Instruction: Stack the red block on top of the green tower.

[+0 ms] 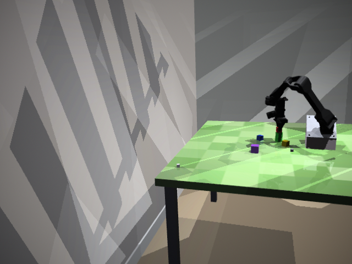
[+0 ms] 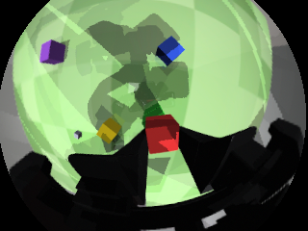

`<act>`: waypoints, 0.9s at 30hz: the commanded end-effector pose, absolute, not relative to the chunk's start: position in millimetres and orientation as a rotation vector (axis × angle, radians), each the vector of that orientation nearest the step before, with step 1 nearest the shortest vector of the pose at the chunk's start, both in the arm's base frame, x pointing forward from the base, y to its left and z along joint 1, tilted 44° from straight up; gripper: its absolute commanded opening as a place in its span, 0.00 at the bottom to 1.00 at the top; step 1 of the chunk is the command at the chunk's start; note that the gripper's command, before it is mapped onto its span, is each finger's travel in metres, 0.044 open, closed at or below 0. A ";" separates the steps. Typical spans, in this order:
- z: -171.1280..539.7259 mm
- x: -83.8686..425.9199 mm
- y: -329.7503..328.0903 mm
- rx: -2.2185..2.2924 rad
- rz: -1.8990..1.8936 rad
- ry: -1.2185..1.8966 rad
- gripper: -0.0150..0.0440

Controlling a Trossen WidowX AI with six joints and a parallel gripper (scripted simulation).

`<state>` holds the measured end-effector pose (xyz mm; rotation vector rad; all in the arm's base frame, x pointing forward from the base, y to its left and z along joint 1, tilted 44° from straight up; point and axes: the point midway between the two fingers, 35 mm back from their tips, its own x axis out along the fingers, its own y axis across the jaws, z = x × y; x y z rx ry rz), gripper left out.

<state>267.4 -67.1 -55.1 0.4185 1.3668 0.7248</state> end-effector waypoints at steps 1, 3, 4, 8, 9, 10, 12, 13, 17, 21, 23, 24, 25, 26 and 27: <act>-54.6 267.2 -67.2 0.424 0.723 1.366 0.25; -55.0 267.3 -67.3 0.419 0.724 1.367 0.30; -55.0 267.3 -67.3 0.419 0.724 1.367 0.34; -55.0 267.3 -67.3 0.419 0.724 1.367 0.52; -55.0 267.3 -67.3 0.419 0.724 1.367 0.57; -55.0 267.3 -67.3 0.419 0.724 1.367 0.61; -55.0 267.3 -67.3 0.419 0.724 1.367 0.70; -55.0 267.3 -67.3 0.419 0.724 1.367 0.74; -55.0 267.3 -67.3 0.419 0.724 1.367 0.92; -55.0 267.3 -67.3 0.419 0.724 1.367 1.00; -55.0 267.3 -67.3 0.419 0.724 1.367 1.00; -55.0 267.3 -67.3 0.419 0.724 1.367 1.00; -55.0 267.3 -67.3 0.419 0.724 1.367 1.00; -55.0 267.3 -67.3 0.419 0.724 1.367 1.00; -55.0 267.3 -67.3 0.419 0.724 1.367 1.00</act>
